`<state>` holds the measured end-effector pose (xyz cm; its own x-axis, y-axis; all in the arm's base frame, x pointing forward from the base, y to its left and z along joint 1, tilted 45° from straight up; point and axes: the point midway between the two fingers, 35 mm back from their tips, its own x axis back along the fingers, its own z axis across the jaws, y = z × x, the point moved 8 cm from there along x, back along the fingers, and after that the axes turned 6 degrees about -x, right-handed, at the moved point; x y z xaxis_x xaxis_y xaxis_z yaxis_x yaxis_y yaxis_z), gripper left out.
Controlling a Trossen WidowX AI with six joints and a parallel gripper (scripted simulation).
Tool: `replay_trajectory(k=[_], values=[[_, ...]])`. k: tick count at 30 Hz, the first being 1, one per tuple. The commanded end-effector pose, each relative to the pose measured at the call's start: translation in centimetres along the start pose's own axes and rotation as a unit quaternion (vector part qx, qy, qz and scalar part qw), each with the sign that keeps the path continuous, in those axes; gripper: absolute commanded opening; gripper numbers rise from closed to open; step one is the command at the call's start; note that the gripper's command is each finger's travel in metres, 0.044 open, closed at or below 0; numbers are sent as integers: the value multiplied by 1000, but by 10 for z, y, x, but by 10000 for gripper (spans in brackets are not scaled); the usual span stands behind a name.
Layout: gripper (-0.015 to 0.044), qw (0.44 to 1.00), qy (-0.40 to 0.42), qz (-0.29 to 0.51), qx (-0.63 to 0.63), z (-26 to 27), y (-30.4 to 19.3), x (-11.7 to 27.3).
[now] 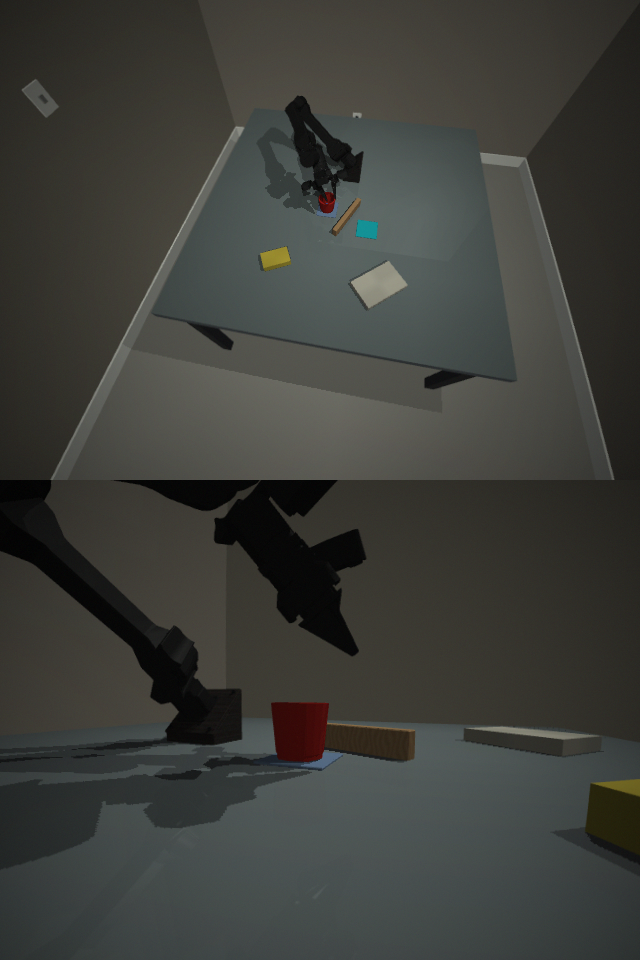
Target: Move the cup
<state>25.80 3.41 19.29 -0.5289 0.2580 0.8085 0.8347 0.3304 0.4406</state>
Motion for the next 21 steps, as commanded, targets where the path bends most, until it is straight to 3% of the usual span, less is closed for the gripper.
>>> replay_trajectory(k=[1, 21], values=[[148, 857, -50, 348, 377, 33, -33, -6], [148, 851, -51, 354, 385, 34, -34, -6]])
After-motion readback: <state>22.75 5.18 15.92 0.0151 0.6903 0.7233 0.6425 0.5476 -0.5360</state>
